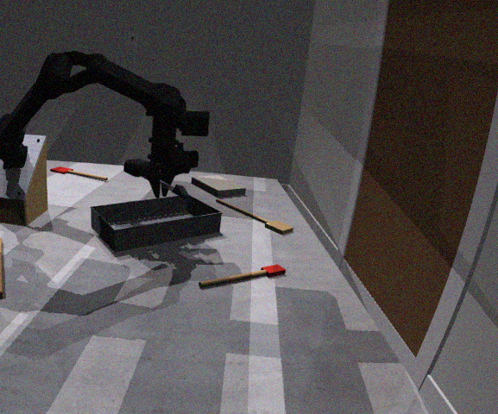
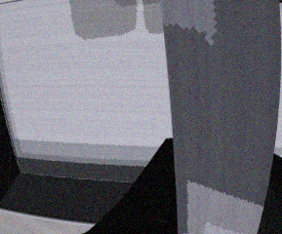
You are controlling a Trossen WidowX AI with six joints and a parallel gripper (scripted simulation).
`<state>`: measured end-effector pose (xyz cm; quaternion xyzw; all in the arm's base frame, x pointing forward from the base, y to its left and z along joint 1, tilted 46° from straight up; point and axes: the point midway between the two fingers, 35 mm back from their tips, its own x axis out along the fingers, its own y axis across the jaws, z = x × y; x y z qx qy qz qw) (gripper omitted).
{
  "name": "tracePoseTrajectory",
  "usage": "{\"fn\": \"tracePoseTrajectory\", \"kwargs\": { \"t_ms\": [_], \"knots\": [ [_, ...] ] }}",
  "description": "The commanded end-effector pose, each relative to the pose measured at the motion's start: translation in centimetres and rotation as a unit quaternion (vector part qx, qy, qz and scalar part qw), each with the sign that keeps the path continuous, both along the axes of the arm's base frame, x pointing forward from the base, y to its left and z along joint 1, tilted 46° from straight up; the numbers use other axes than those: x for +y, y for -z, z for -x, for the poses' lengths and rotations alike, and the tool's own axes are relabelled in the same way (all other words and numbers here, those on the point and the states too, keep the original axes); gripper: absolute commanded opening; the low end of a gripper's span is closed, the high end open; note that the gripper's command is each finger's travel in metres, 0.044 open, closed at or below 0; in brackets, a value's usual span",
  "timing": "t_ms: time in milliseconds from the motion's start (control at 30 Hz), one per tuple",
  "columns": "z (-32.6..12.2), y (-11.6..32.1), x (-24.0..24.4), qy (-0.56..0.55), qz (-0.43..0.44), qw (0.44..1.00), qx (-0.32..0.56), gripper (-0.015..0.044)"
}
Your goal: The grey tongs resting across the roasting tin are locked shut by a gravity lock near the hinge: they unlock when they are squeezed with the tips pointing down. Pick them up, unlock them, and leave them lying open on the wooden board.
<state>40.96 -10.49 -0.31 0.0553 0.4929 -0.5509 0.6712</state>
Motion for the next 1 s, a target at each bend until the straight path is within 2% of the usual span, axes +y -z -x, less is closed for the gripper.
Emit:
{"fn": "tracePoseTrajectory", "kwargs": {
  "t_ms": [0, 367, 967],
  "knots": [
    [-0.1, -0.4, 0.1, 0.005, 0.019, 1.000, 0.009, -0.0150],
    [0.2, -1.0, -0.5, 0.011, 0.017, 1.000, 0.006, -0.0150],
    [4.2, -9.9, -7.2, 0.090, 0.017, 0.993, -0.071, -0.0150]
  ]
}}
